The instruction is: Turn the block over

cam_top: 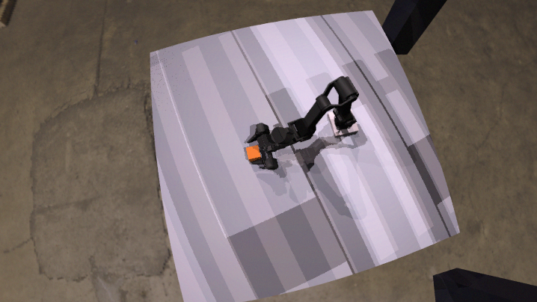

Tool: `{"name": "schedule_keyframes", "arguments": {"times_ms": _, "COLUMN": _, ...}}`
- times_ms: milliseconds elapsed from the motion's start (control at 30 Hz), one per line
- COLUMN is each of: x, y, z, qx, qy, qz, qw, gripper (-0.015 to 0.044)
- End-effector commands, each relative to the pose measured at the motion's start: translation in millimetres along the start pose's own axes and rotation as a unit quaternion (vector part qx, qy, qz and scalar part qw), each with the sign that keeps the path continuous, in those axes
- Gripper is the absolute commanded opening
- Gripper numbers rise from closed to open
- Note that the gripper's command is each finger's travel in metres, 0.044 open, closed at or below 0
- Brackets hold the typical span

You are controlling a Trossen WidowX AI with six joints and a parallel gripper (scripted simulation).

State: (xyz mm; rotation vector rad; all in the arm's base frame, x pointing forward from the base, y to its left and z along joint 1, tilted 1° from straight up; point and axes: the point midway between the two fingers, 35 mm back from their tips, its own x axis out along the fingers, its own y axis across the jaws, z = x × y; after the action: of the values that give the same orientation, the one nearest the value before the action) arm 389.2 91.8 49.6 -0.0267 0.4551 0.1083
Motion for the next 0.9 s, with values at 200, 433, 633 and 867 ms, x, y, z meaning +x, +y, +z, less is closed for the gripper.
{"name": "schedule_keyframes", "arguments": {"times_ms": 200, "x": -0.1, "y": -0.6, "z": 0.0, "qx": -0.002, "qy": 0.0, "qz": -0.002, "qw": 1.0, "gripper": 0.044}}
{"name": "schedule_keyframes", "arguments": {"times_ms": 433, "x": -0.1, "y": -0.6, "z": 0.0, "qx": -0.002, "qy": 0.0, "qz": -0.002, "qw": 1.0, "gripper": 0.044}}
{"name": "schedule_keyframes", "arguments": {"times_ms": 633, "x": 1.2, "y": 2.2, "z": 15.1, "qx": -0.004, "qy": 0.089, "qz": -0.001, "qw": 0.996, "gripper": 0.044}}
{"name": "schedule_keyframes", "arguments": {"times_ms": 867, "x": -41.4, "y": -0.2, "z": 44.4, "qx": -0.001, "qy": 0.226, "qz": -0.003, "qw": 0.974, "gripper": 0.044}}
